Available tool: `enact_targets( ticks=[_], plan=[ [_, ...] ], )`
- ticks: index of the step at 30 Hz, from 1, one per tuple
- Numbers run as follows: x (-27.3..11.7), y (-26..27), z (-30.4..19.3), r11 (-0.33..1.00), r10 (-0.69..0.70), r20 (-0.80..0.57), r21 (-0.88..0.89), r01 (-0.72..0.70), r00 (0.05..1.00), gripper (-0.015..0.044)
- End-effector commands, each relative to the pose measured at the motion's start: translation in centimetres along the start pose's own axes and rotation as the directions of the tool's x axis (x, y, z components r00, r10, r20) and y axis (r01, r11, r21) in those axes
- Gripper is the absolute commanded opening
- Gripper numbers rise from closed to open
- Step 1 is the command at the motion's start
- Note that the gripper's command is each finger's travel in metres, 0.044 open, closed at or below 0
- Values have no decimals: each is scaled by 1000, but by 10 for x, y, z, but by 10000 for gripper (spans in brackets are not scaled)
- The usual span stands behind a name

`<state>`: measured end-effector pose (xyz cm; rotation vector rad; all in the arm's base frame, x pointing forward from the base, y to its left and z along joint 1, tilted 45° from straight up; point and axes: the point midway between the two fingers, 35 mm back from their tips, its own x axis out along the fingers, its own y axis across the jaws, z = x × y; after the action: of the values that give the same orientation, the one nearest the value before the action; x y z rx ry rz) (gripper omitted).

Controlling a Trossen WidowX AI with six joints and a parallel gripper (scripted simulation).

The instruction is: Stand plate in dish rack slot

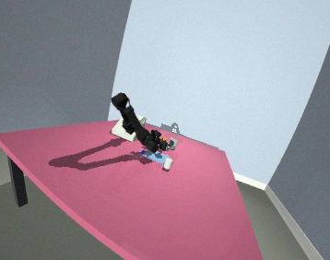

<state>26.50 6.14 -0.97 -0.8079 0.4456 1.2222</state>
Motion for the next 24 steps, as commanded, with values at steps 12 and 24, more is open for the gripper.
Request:
enact_targets(
  ticks=[12, 24],
  plan=[
    [15, 3, 2, 1000, -1, 2, -2, 1, 1000, 0],
    [29, 4, 3, 1000, -7, 6, -11, 7, 1000, 0]
  ],
)
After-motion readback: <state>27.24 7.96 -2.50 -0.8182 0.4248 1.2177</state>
